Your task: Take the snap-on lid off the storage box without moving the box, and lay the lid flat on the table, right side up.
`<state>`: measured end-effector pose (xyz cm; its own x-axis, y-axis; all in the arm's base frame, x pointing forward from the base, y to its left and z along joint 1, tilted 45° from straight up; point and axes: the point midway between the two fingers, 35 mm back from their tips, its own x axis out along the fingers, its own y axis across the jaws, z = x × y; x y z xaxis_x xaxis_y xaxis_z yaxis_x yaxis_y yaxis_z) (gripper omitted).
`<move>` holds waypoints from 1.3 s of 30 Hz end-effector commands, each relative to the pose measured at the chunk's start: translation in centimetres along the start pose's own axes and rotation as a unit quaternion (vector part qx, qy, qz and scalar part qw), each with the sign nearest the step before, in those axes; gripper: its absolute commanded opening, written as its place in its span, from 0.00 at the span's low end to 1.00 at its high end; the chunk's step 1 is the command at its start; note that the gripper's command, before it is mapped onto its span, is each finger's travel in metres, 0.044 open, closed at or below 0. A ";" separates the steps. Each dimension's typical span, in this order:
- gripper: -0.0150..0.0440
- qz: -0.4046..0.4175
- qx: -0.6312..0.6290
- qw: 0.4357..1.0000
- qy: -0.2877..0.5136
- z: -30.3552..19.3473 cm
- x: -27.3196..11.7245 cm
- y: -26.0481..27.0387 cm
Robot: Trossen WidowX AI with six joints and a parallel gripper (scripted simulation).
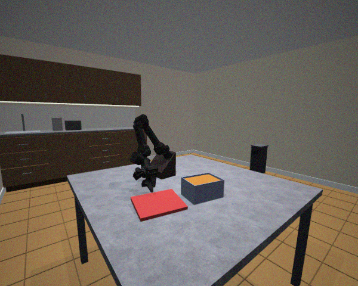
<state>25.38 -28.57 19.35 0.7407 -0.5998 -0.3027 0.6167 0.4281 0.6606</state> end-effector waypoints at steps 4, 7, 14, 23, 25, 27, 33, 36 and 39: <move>0.99 0.000 0.000 1.000 -0.001 -0.1 -0.8 -0.8; 1.00 0.000 0.000 1.000 -0.001 -0.1 -1.2 -1.2; 1.00 0.000 -0.001 1.000 0.000 -0.1 -2.3 -2.1; 1.00 0.000 -0.001 1.000 0.000 -0.1 -3.7 -3.3; 1.00 -0.001 -0.001 1.000 0.000 -0.1 -4.0 -3.5; 1.00 -0.001 -0.001 1.000 0.000 -0.1 -4.3 -3.8; 1.00 -0.001 -0.002 1.000 0.000 -0.1 -5.2 -4.6; 1.00 -0.001 -0.002 1.000 0.000 0.0 -5.2 -4.2; 1.00 -0.001 -0.002 1.000 0.000 0.0 -5.6 -3.8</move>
<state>18.89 -27.18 18.02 0.7374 -0.6002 -0.3098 0.6213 0.4230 0.6595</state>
